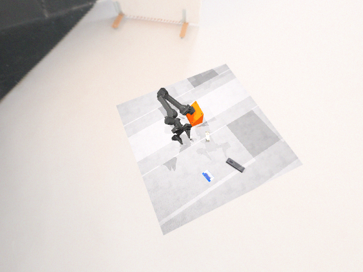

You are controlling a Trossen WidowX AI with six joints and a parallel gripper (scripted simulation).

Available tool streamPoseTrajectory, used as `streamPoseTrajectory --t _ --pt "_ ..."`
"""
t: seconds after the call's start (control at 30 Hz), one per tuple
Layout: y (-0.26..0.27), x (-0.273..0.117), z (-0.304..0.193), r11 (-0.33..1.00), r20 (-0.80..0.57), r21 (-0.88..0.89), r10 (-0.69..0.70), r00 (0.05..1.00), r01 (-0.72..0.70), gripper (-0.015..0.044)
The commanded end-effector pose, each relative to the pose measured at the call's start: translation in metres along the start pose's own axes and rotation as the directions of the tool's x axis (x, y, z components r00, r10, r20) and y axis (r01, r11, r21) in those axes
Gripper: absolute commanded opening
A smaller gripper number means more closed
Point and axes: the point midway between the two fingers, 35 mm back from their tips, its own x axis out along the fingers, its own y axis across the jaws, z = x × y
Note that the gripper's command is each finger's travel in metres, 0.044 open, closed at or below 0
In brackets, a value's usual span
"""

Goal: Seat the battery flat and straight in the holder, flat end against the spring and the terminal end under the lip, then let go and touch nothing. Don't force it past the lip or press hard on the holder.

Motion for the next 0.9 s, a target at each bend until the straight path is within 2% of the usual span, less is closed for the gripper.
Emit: streamPoseTrajectory --t 0.0,0.07,0.17,0.27,0.37,0.47,0.57,0.63,0.87 --pt "-0.001 0.001 -0.003 1.000 -0.017 0.006 -0.006 1.000 0.006 0.0374" --pt "-0.005 0.007 -0.029 0.997 -0.149 0.043 -0.052 0.987 0.059 0.0321" --pt "-0.016 0.007 -0.087 0.976 -0.440 0.060 -0.163 0.883 0.210 0.0242" --pt "-0.028 -0.012 -0.134 0.934 -0.665 -0.029 -0.283 0.691 0.355 0.0164" --pt "-0.041 -0.043 -0.164 0.871 -0.793 -0.202 -0.414 0.448 0.447 0.0085" --pt "-0.055 -0.077 -0.174 0.783 -0.810 -0.421 -0.552 0.199 0.457 0.0006" --pt "-0.068 -0.105 -0.166 0.677 -0.734 -0.626 -0.679 0.003 0.387 0.0000" --pt "-0.071 -0.110 -0.162 0.650 -0.706 -0.668 -0.707 -0.034 0.362 0.0000" --pt "-0.071 -0.110 -0.162 0.650 -0.706 -0.668 -0.707 -0.034 0.362 0.0000"
